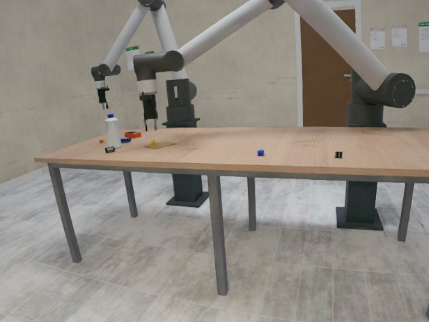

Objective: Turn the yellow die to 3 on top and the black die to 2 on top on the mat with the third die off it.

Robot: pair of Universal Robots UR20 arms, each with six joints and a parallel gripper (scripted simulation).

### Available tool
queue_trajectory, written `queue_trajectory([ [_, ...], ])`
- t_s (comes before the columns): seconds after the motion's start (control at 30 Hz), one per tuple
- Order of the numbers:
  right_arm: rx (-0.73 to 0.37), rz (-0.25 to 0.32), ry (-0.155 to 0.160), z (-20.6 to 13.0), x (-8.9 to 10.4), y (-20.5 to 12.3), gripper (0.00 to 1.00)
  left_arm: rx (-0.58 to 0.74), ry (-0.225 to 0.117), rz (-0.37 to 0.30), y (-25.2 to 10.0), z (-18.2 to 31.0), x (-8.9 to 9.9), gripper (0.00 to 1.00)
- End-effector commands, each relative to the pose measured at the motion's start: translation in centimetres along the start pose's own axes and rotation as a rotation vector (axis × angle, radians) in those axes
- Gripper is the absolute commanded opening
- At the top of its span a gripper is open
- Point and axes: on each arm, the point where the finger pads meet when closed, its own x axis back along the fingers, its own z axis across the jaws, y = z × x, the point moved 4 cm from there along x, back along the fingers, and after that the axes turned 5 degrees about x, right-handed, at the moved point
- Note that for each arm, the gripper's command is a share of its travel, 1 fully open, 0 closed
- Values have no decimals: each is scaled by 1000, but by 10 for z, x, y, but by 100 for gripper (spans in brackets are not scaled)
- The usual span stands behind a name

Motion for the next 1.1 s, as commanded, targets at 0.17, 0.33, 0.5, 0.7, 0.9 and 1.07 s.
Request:
queue_trajectory([
  [0.17, 0, -1, 0, 0, 1, 1, 100, 277, 1, 2, 3, -1, 0, 100],
  [0.33, 0, -1, 0, 0, 1, 1, 100, 329, 1, 2, 4, -2, 0, 100],
  [0.5, 0, -1, 0, 0, 1, 1, 100, 333, 1, 2, 4, -2, 0, 79],
  [0.7, 0, -1, 0, 0, 1, 1, 100, 333, 1, 2, 4, -2, 0, 79],
  [0.9, 0, -1, 0, 0, 1, 1, 100, 333, 1, 2, 4, -2, 0, 79],
  [1.07, 0, -1, 0, 0, 1, 1, 100, 333, 1, 2, 4, -2, 0, 79],
])
